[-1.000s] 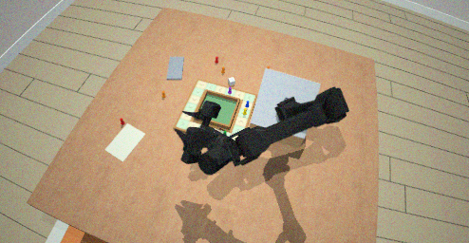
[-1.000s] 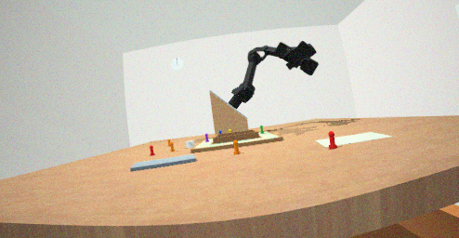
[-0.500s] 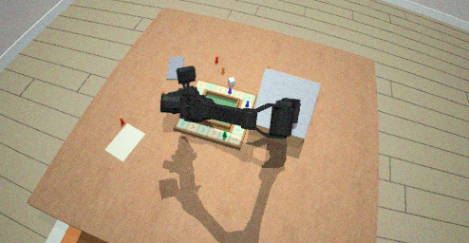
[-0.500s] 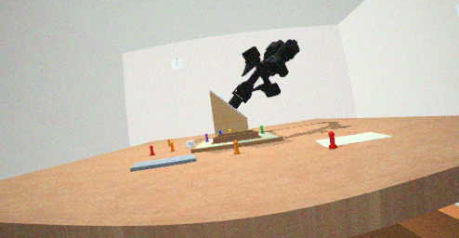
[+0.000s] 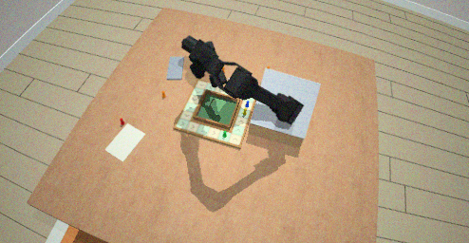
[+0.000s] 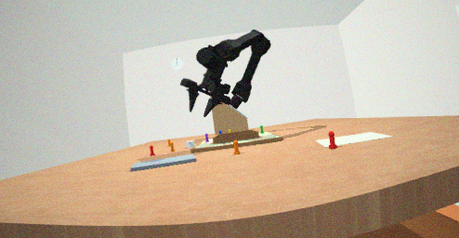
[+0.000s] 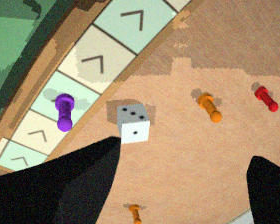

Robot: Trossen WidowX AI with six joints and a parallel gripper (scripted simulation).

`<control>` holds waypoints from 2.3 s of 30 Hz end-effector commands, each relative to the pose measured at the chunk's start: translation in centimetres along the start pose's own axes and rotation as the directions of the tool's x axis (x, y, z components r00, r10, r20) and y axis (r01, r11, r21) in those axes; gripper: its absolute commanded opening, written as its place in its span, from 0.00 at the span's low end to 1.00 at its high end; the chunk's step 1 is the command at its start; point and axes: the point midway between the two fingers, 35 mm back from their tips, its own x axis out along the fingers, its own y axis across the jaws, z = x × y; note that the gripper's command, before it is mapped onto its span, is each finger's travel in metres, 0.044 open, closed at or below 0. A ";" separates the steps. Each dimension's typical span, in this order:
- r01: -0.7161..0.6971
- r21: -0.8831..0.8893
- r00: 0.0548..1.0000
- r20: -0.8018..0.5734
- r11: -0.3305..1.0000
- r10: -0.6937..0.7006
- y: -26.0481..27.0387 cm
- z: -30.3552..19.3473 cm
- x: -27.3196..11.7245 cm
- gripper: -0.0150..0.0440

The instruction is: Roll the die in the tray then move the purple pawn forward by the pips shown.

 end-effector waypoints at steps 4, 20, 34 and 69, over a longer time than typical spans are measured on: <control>-0.319 -0.102 0.910 0.244 0.942 0.334 -0.4 -6.6 6.7 0.72; -0.354 -0.124 0.871 0.318 0.927 0.375 0.7 -6.8 9.1 0.72; -0.354 -0.124 0.870 0.319 0.927 0.376 1.7 -5.9 11.4 0.72; -0.336 -0.090 0.880 0.324 0.937 0.347 0.6 -6.1 10.4 0.25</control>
